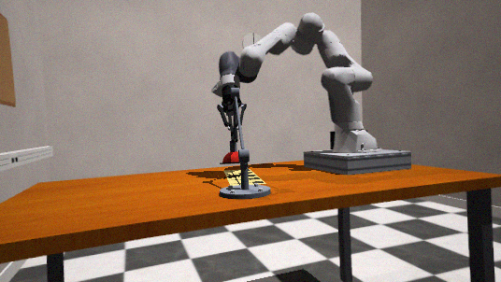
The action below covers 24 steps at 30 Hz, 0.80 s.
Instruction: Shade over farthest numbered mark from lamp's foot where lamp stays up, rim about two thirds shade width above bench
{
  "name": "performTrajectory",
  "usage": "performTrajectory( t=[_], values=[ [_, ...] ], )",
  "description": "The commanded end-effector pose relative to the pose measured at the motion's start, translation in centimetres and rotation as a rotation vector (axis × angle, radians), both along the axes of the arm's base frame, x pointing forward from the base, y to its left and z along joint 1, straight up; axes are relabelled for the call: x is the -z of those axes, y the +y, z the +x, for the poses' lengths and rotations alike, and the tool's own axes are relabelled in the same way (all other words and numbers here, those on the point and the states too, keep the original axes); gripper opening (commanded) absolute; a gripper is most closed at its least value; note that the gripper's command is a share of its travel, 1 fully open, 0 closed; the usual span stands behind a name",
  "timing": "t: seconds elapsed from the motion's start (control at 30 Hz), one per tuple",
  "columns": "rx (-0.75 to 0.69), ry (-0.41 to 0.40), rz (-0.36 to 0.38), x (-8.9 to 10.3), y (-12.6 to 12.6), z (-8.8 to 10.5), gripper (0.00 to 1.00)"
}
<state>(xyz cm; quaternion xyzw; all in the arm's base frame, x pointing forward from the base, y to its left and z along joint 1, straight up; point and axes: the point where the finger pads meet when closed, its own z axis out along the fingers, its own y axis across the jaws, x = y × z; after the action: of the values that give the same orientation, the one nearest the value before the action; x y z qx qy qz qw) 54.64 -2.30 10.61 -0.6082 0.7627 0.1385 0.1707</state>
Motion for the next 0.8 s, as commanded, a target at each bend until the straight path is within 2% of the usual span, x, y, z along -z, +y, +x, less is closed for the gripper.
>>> performTrajectory(
  t=[0.0, 0.77],
  values=[
    [-0.003, -0.003, 0.009, -0.6, 1.4, 0.4, 0.10],
    [-0.004, -0.003, 0.010, -1.0, 2.4, 0.7, 0.10]
  ],
)
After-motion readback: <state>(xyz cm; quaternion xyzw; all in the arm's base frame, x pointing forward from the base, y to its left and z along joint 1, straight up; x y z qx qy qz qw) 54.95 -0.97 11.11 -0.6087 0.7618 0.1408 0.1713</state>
